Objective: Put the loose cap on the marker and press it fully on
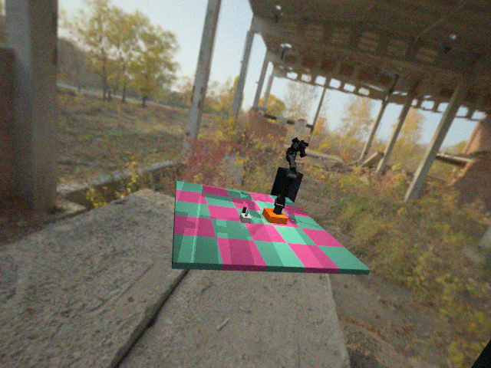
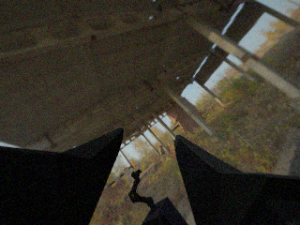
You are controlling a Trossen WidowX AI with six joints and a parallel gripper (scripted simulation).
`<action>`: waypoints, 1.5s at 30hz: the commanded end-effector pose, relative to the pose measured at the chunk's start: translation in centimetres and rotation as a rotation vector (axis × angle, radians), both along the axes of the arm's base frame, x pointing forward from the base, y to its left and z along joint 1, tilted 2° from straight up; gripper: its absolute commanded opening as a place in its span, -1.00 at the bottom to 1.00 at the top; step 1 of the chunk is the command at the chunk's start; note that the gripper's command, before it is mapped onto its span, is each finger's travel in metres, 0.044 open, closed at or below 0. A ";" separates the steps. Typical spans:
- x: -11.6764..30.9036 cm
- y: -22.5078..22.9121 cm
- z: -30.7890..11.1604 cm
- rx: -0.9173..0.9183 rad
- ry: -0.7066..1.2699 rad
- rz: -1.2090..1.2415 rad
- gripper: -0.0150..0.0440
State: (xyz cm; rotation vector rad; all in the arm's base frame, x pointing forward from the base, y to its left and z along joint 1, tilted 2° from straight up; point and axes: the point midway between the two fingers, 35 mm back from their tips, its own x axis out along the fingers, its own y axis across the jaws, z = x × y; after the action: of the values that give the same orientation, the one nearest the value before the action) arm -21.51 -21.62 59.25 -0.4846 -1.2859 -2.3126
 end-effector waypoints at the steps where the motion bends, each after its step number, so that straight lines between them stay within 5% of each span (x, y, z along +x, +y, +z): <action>1: 1.5 -4.9 -2.5 0.185 -0.007 0.099 0.34; 13: 13.0 -17.6 -13.0 0.815 0.117 0.493 0.34; 23: 26.5 -20.7 -23.8 1.306 0.381 0.842 0.34; 33: 39.6 -15.9 -34.5 1.730 0.775 1.189 0.34; 45: 48.8 -1.5 -45.1 2.149 1.441 1.548 0.34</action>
State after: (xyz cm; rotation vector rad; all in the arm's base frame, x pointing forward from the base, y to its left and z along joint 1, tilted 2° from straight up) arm 26.32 -26.85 16.38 0.0045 1.1567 -0.5751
